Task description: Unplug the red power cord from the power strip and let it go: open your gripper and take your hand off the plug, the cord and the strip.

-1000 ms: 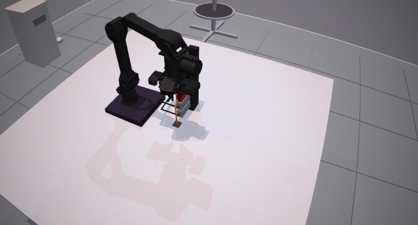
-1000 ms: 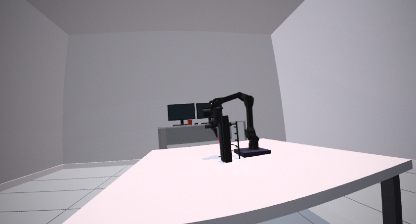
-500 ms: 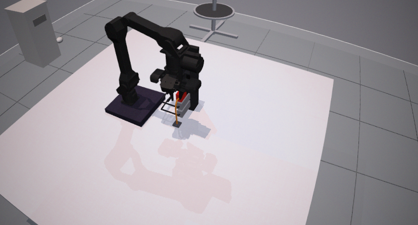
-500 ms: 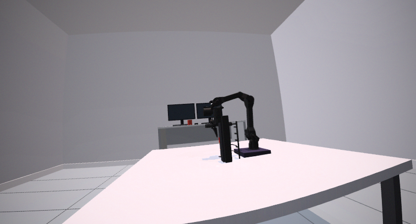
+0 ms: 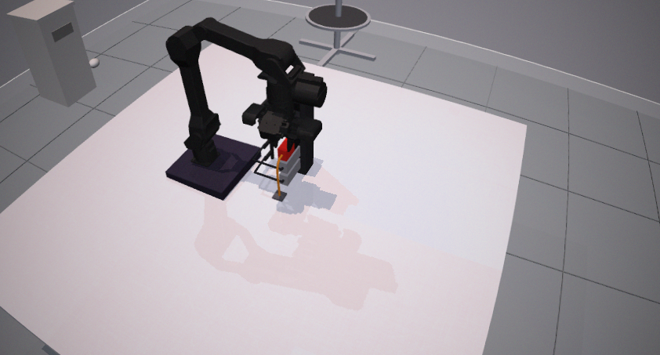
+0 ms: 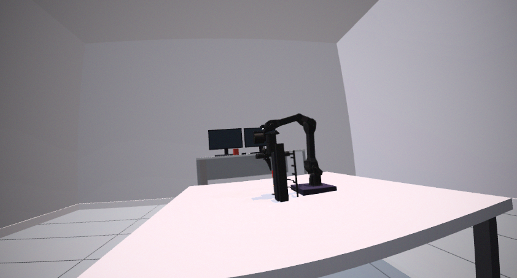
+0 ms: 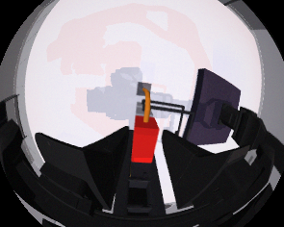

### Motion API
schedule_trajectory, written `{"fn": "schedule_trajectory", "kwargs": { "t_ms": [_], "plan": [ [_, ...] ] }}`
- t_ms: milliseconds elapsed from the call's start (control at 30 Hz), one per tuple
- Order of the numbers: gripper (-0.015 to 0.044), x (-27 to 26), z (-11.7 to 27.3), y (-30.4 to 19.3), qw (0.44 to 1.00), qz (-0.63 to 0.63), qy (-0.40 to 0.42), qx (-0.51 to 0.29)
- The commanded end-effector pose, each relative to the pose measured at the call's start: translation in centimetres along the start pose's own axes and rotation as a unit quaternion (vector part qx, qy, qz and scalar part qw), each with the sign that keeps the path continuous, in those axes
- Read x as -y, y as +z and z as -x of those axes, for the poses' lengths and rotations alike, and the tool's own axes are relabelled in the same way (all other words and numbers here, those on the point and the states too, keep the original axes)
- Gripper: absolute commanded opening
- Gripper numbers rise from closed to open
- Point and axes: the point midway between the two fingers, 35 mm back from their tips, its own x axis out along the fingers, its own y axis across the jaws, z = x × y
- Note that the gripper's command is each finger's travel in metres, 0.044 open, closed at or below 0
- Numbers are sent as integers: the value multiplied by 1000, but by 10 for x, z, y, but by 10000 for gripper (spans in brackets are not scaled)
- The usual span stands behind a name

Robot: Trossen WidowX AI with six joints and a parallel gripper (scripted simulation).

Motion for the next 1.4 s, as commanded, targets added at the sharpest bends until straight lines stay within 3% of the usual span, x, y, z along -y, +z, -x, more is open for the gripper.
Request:
{"fn": "schedule_trajectory", "kwargs": {
  "t_ms": [0, 767, 900, 1167, 1367],
  "plan": [
    [160, 1, 0, -7, 1000, -1, -1, 0],
    [160, 1, -12, -9, 1000, -1, -1, 0],
    [55, 0, -9, -8, 1000, 1, 2, 0],
    [2, 0, -9, -8, 1000, 1, 2, 0],
    [0, -1, -9, -3, 1000, 1, 2, 1]
  ]
}}
